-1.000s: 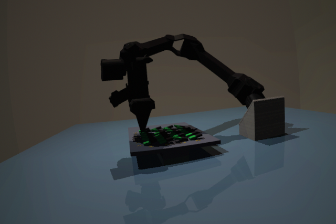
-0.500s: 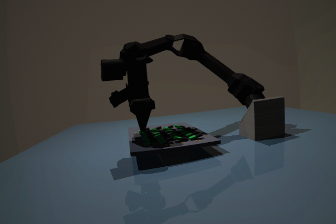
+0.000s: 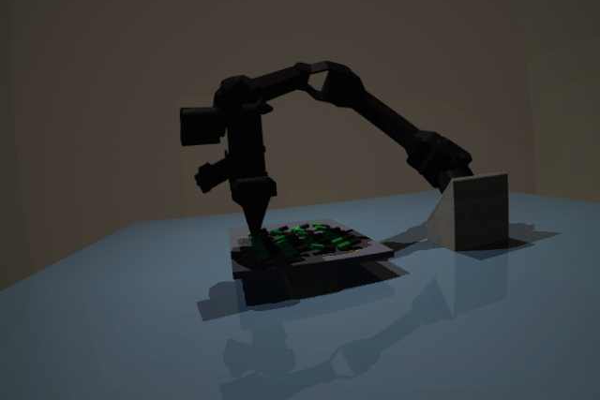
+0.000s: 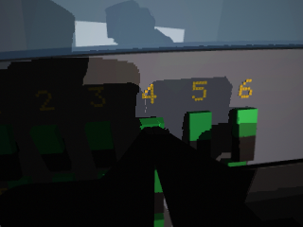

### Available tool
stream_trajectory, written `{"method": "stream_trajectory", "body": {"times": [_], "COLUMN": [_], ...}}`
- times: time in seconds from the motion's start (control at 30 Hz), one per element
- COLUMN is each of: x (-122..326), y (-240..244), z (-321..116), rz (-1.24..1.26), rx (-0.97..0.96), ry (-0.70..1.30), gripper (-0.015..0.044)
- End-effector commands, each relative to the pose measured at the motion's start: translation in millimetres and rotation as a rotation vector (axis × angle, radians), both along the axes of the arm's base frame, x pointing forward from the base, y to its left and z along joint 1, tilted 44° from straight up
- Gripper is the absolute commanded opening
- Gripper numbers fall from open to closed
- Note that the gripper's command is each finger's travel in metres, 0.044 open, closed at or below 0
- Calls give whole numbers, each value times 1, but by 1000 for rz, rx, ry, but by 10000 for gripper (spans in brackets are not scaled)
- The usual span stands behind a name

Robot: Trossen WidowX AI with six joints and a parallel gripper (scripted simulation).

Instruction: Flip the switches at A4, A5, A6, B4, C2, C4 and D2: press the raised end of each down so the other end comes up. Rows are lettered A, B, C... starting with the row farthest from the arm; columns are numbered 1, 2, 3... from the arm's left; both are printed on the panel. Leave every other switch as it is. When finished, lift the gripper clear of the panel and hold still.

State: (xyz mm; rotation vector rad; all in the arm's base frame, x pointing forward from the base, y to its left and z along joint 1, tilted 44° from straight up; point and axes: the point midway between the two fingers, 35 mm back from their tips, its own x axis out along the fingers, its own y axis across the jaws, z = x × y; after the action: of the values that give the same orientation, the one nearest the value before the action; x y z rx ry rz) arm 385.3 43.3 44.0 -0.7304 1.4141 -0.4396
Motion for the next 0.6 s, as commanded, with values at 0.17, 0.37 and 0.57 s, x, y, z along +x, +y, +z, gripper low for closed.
{"method": "stream_trajectory", "body": {"times": [0.17,0.37,0.57], "x": [0,0,0], "y": [-1,-2,-3], "z": [-1,-2,-2], "rz": [3,3,3], "rx": [-6,-6,-6], "ry": [2,2,2], "gripper": [0,0,0]}}
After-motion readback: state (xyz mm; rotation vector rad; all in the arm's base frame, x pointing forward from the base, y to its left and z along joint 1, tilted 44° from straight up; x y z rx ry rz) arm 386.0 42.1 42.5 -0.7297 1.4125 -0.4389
